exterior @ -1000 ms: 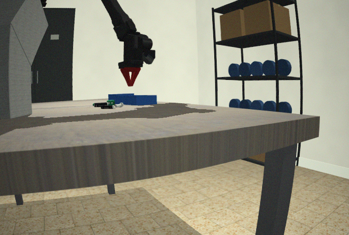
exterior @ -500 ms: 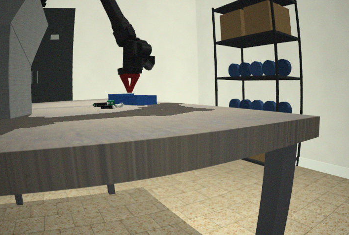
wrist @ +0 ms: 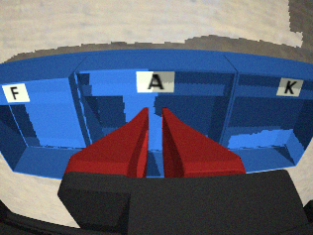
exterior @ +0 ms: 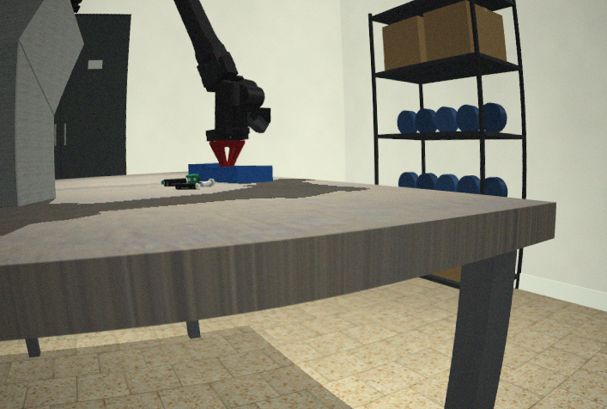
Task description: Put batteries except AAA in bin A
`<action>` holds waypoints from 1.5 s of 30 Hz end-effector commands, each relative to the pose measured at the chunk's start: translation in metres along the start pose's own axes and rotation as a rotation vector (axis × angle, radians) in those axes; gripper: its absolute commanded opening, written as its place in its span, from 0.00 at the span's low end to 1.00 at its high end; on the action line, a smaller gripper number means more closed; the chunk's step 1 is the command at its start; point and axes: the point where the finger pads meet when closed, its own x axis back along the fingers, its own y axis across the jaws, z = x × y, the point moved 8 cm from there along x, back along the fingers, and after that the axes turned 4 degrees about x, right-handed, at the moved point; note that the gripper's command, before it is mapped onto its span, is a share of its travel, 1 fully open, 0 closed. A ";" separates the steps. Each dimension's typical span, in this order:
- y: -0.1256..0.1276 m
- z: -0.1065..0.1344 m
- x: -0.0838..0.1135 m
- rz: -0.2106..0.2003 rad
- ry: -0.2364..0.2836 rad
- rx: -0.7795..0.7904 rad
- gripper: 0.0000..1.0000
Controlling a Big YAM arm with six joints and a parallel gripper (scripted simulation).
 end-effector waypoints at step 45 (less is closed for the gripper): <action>0.005 -0.013 0.006 -0.001 -0.026 0.010 0.09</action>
